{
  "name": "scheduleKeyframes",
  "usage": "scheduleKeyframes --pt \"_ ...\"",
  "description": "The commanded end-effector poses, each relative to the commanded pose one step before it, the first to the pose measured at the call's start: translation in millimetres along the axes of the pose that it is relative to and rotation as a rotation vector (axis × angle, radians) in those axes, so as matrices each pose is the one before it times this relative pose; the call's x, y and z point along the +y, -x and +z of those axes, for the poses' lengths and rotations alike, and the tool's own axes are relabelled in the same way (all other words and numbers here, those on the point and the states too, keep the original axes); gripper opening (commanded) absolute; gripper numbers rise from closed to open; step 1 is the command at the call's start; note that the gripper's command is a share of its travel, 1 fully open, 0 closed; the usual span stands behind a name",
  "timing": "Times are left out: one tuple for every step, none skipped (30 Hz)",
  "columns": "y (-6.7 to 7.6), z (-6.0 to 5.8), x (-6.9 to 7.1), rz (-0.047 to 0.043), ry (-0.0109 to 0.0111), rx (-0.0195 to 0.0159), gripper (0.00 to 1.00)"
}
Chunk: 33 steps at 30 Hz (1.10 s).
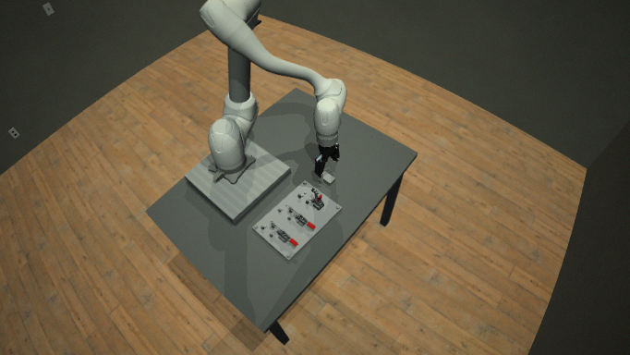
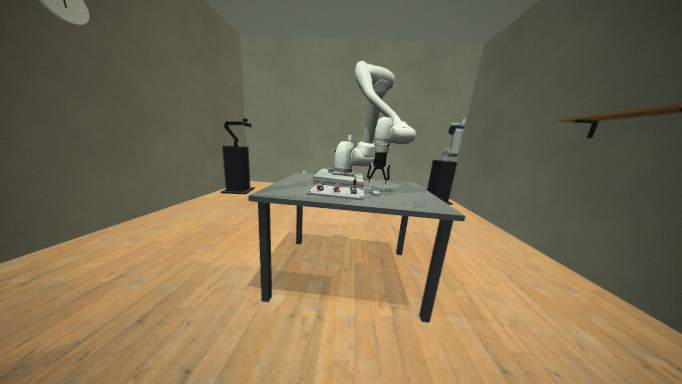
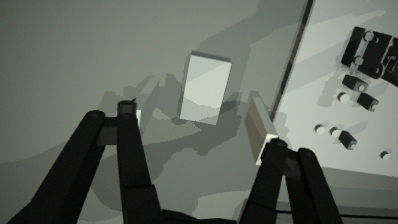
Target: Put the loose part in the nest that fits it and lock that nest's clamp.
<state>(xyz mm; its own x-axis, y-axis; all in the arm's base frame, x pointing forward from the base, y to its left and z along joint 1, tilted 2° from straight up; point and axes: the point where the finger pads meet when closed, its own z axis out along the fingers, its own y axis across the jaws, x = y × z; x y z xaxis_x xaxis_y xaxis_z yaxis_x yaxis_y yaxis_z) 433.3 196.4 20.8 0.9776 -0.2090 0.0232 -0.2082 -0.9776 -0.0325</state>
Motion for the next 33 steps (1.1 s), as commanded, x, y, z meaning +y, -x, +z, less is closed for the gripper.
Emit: scheduleKeyframes --pt "0.02 -0.06 -0.04 -0.00002 -0.00021 -0.00005 0.62" --pt "0.00 0.00 0.00 0.00000 0.00000 0.00000 0.62" --pt "0.00 0.00 0.00 0.00000 0.00000 0.00000 0.62" --pt "0.00 0.00 0.00 0.00000 0.00000 0.00000 0.62" --pt "0.00 0.00 0.00 0.00000 0.00000 0.00000 0.62" --pt "0.00 0.01 0.00 0.00000 0.00000 0.00000 0.62" --pt "0.00 0.07 0.00 0.00000 0.00000 0.00000 0.62" --pt "0.00 0.18 0.00 0.00000 0.00000 0.00000 0.62" --pt "0.00 0.33 0.00 0.00000 0.00000 0.00000 0.62" --pt "0.00 0.50 0.00 0.00000 0.00000 0.00000 0.62" --pt "0.00 0.69 0.00 0.00000 0.00000 0.00000 0.62" --pt "0.00 0.89 0.00 0.00000 0.00000 0.00000 0.62" --pt "0.00 1.08 0.00 0.00000 0.00000 0.00000 0.62" --pt "0.00 1.27 0.00 0.00000 0.00000 0.00000 0.62" --pt "0.00 1.43 0.00 0.00000 0.00000 0.00000 0.62" --pt "0.00 0.00 0.00 0.00000 0.00000 0.00000 0.62" --pt "0.00 0.00 0.00 0.00000 0.00000 0.00000 0.62" --pt "0.00 1.58 0.00 0.00000 0.00000 0.00000 0.62" --pt "0.00 1.70 0.00 0.00000 0.00000 0.00000 0.62" --pt "0.00 1.78 0.00 0.00000 0.00000 0.00000 0.62" --pt "0.00 1.84 0.00 0.00000 0.00000 0.00000 0.62" --pt "0.00 1.87 0.00 0.00000 0.00000 0.00000 0.62" --pt "0.00 1.86 -0.01 0.00000 0.00000 0.00000 0.62" --pt "0.00 1.82 0.00 0.00000 0.00000 0.00000 0.62" --pt "0.00 1.75 0.00 0.00000 0.00000 0.00000 0.62" --pt "0.00 1.64 0.00 0.00000 0.00000 0.00000 0.62" --pt "0.00 1.52 0.00 0.00000 0.00000 0.00000 0.62" --pt "0.00 1.37 0.00 0.00000 0.00000 0.00000 0.62" --pt "0.00 1.20 0.00 0.00000 0.00000 0.00000 0.62" --pt "0.00 1.02 0.00 0.00000 0.00000 0.00000 0.62" --pt "0.00 0.84 0.00 0.00000 0.00000 0.00000 0.62" --pt "0.00 0.65 0.00 0.00000 0.00000 0.00000 0.62" --pt "0.00 0.00 0.00 0.00000 0.00000 0.00000 0.62"
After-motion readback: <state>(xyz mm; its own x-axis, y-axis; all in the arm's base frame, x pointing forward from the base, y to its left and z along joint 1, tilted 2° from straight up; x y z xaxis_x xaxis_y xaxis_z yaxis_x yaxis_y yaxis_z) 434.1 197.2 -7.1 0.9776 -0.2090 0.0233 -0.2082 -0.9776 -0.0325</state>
